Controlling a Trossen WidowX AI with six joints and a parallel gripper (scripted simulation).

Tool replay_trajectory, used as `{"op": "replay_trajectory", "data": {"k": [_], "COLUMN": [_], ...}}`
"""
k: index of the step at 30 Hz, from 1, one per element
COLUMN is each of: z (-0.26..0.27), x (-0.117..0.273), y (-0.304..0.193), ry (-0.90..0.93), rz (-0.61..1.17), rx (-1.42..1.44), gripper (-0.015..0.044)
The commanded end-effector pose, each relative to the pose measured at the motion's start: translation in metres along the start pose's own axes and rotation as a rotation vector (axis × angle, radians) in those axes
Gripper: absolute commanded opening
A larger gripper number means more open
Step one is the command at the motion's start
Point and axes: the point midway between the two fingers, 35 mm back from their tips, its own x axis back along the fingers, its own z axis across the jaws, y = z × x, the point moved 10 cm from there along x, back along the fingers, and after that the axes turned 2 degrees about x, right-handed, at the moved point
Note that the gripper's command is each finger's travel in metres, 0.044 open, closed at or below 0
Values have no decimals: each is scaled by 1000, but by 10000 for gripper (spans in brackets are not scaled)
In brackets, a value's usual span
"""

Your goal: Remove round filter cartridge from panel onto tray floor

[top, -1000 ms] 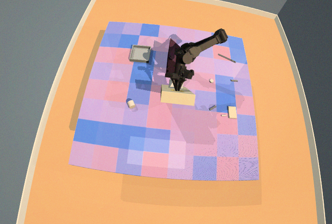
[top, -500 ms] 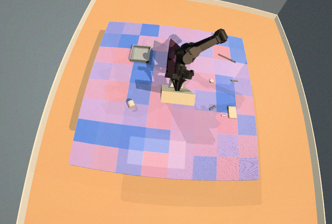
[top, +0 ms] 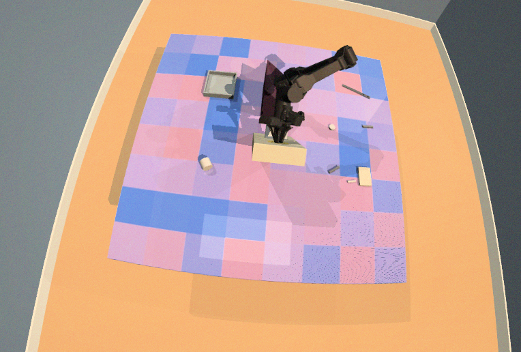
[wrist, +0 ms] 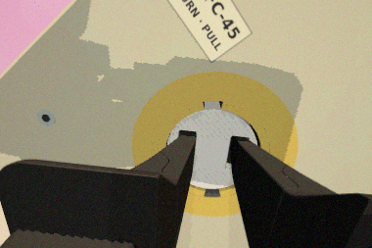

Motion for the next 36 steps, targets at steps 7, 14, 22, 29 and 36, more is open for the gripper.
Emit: {"op": "replay_trajectory", "data": {"k": [7,14,22,29,36], "z": [-1,-1,0,-1,-1], "x": [-6,-7,-2,-4,-7], "y": [0,0,0,0,0], "ry": [-3,-3,-2,-2,-3], "rz": [5,5,-1,1,4], "rx": [-4,-4,-4,-44,-274], "gripper": [94,94,40,0,0]}}
